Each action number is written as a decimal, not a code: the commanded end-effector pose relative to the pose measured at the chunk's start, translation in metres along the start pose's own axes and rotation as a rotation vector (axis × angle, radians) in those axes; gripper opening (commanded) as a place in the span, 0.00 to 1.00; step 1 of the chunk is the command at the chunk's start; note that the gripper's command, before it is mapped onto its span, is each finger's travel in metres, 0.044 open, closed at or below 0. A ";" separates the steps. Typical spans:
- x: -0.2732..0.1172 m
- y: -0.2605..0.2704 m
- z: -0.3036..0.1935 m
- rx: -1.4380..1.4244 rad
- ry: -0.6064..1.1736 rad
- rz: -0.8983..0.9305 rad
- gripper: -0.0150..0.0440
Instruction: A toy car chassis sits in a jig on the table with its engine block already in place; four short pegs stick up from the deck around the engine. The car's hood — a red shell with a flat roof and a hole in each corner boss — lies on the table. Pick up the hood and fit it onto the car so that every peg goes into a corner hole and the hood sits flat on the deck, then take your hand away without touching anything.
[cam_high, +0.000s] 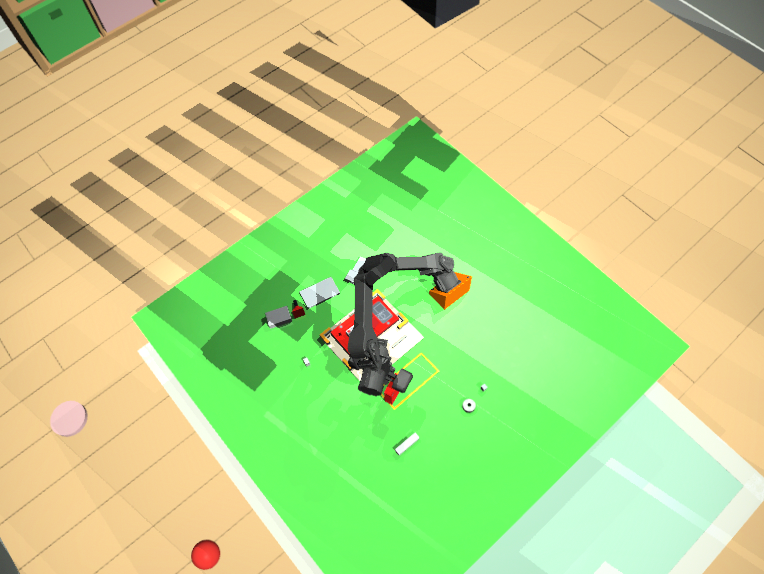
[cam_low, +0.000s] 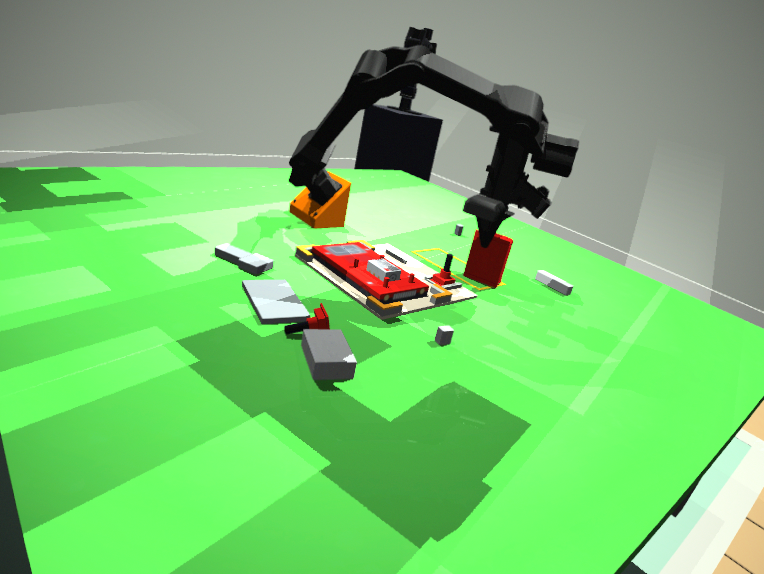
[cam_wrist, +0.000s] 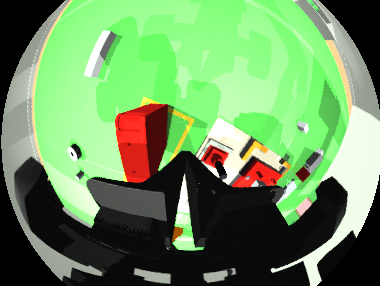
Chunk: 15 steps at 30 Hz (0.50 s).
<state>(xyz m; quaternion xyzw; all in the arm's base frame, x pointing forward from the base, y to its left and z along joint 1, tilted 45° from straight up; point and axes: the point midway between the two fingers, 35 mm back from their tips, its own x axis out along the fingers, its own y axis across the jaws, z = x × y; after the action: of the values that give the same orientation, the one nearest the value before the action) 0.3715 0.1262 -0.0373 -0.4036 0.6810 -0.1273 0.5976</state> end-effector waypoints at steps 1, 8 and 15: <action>0.001 0.000 0.000 -0.002 -0.005 -0.003 0.25; 0.001 0.007 0.000 -0.003 -0.006 -0.002 0.25; 0.000 0.016 0.001 -0.003 -0.006 -0.001 0.25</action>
<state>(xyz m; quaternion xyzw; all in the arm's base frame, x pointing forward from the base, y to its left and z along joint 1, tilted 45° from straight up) 0.3682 0.1334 -0.0418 -0.4061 0.6774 -0.1253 0.6004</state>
